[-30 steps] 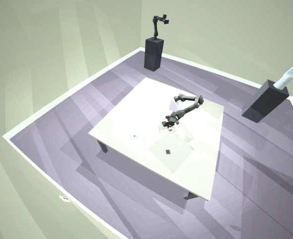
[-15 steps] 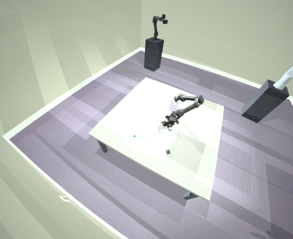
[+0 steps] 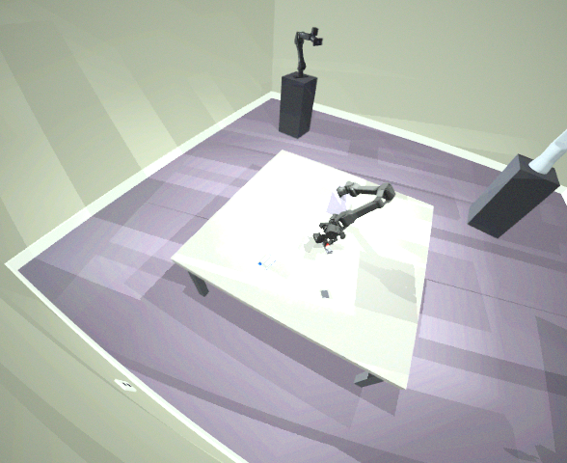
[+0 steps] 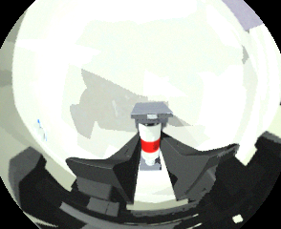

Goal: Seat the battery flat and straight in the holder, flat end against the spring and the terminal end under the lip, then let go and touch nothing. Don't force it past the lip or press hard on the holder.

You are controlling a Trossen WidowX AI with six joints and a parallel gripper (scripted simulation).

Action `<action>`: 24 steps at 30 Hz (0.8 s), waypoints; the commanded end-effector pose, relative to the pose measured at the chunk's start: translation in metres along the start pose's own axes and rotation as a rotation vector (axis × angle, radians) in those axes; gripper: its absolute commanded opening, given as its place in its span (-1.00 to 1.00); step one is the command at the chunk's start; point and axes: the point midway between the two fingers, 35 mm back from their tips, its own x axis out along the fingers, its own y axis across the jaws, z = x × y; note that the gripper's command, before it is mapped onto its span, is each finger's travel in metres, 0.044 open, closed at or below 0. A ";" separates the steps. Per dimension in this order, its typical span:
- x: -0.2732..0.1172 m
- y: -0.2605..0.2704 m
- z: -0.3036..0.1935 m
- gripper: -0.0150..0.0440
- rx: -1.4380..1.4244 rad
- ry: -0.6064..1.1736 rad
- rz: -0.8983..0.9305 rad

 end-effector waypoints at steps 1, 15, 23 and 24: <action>0.000 -0.001 0.001 -0.23 0.000 0.003 -0.002; 0.000 -0.001 0.001 0.11 0.000 0.004 0.001; -0.011 0.000 0.000 0.11 -0.004 0.004 0.003; -0.013 0.000 0.000 0.11 -0.005 0.003 0.003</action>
